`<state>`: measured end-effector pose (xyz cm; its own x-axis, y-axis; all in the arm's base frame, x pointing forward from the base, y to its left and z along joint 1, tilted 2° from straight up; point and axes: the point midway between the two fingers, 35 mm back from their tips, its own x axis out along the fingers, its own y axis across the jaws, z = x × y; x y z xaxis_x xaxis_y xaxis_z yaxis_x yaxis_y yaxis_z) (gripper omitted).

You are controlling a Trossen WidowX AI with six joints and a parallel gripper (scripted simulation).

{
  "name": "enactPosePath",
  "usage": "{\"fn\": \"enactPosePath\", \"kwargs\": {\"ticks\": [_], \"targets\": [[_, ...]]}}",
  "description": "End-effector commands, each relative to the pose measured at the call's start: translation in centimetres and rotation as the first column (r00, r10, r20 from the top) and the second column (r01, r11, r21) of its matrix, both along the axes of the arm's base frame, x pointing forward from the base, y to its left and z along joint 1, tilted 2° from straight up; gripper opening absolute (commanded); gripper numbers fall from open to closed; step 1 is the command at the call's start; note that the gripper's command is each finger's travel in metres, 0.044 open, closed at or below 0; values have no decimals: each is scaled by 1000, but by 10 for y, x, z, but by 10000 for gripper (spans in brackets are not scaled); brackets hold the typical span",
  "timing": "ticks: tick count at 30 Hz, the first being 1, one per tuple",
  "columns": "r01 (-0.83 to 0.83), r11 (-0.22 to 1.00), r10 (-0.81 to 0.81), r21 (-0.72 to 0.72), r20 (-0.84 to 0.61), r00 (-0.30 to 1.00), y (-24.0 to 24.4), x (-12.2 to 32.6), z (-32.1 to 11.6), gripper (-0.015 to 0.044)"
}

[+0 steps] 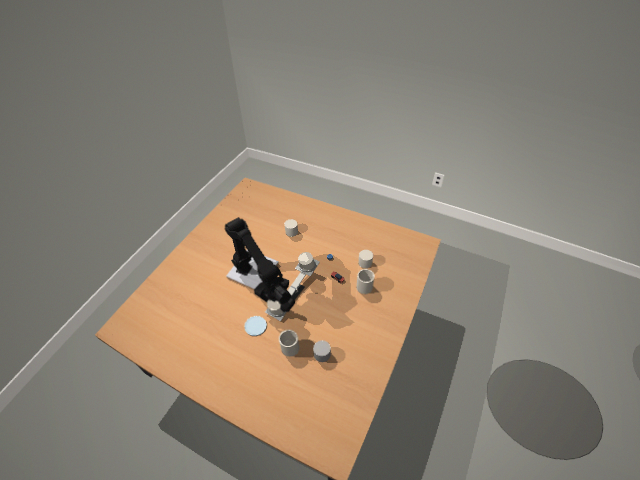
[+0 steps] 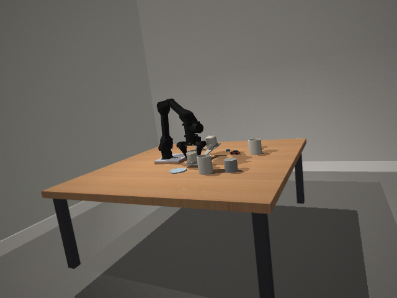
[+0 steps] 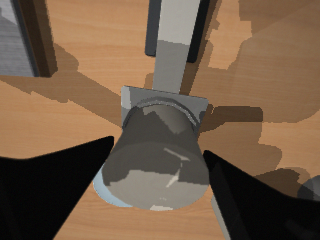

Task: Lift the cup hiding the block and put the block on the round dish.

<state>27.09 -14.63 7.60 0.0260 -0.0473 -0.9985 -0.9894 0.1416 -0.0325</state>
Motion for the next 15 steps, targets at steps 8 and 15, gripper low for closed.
{"fn": "enactPosePath", "kwargs": {"ticks": [8,15], "targets": [[-5,1000,5,5,-4,1000,1,-1,-7,341],[-5,1000,5,5,-4,1000,1,-1,-6,255]]}}
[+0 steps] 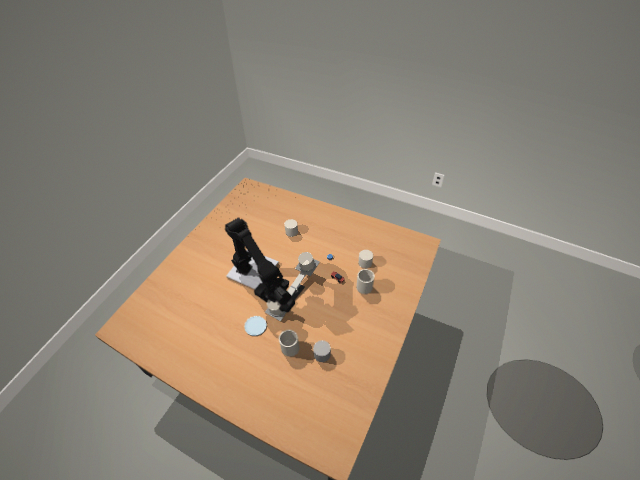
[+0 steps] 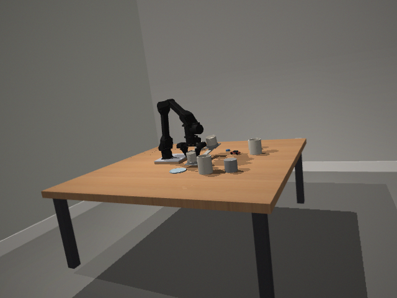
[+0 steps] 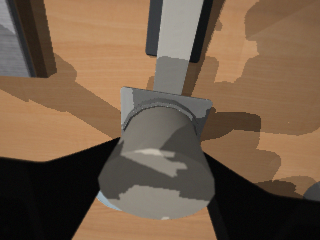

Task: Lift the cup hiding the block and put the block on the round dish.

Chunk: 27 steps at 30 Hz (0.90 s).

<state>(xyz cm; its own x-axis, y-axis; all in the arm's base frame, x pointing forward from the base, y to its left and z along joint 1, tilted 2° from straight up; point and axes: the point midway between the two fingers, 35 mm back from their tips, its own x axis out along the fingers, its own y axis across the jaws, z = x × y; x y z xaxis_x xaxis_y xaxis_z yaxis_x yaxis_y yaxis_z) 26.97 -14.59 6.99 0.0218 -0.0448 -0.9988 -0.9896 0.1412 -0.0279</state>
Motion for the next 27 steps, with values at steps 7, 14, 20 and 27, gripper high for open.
{"fn": "enactPosePath", "kwargs": {"ticks": [7,14,20,27], "targets": [[-5,1000,5,3,1,1000,0,2,6,72],[-5,1000,5,2,1,1000,-1,3,15,0],[-5,1000,5,2,1,1000,-1,4,23,0],[-5,1000,5,2,1,1000,-1,5,32,0]]}}
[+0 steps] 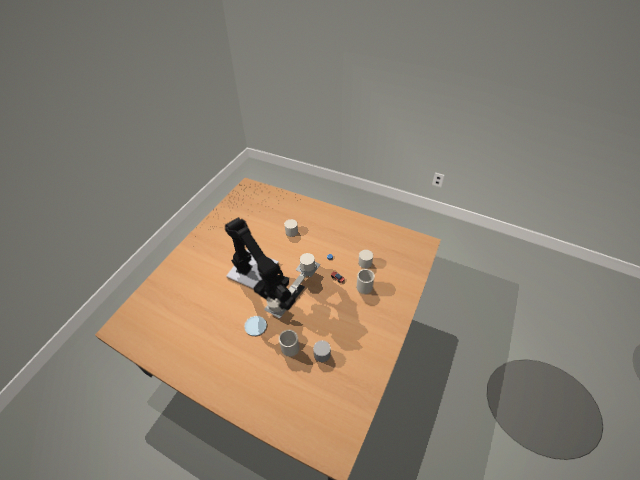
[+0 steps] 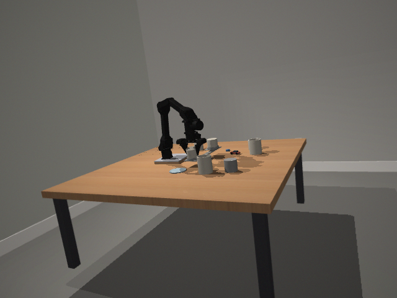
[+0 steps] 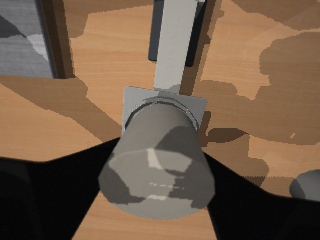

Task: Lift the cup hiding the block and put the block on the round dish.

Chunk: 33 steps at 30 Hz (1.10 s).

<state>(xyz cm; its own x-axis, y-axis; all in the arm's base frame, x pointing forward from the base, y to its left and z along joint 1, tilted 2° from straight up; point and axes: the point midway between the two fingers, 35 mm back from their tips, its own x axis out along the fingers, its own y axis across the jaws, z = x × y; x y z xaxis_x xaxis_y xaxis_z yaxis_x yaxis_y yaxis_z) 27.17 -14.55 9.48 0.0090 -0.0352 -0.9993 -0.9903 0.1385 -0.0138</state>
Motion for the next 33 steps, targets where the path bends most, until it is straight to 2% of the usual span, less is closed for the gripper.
{"fn": "enactPosePath", "kwargs": {"ticks": [1,33], "targets": [[-1,1000,2,-7,14,1000,-2,3,8,0],[-1,1000,2,-7,14,1000,-1,4,50,0]]}}
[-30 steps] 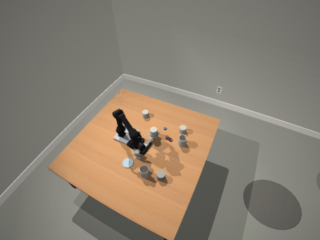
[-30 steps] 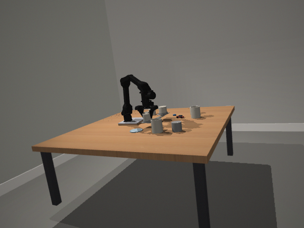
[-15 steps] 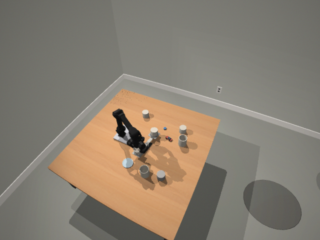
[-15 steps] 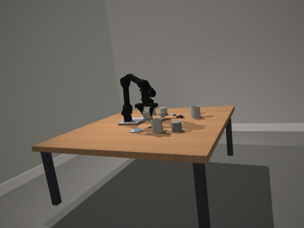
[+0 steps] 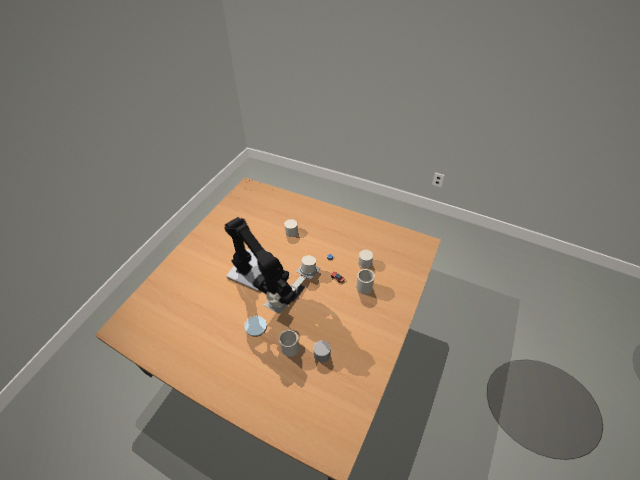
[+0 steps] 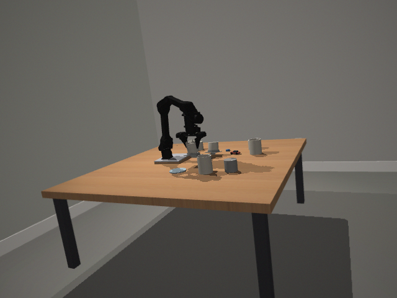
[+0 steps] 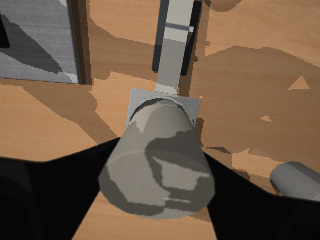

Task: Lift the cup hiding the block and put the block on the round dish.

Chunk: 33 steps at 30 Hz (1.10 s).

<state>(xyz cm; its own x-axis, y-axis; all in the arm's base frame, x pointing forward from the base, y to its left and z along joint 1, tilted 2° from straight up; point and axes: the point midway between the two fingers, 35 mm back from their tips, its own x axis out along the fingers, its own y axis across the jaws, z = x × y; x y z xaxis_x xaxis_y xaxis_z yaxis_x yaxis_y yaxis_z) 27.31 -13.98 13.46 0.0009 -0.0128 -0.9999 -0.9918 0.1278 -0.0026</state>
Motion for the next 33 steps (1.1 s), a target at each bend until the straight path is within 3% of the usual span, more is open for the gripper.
{"fn": "enactPosePath", "kwargs": {"ticks": [1,33], "targets": [[10,1000,-9,-29,23,1000,-6,3,11,0],[10,1000,-9,-29,22,1000,-2,-3,53,0]]}}
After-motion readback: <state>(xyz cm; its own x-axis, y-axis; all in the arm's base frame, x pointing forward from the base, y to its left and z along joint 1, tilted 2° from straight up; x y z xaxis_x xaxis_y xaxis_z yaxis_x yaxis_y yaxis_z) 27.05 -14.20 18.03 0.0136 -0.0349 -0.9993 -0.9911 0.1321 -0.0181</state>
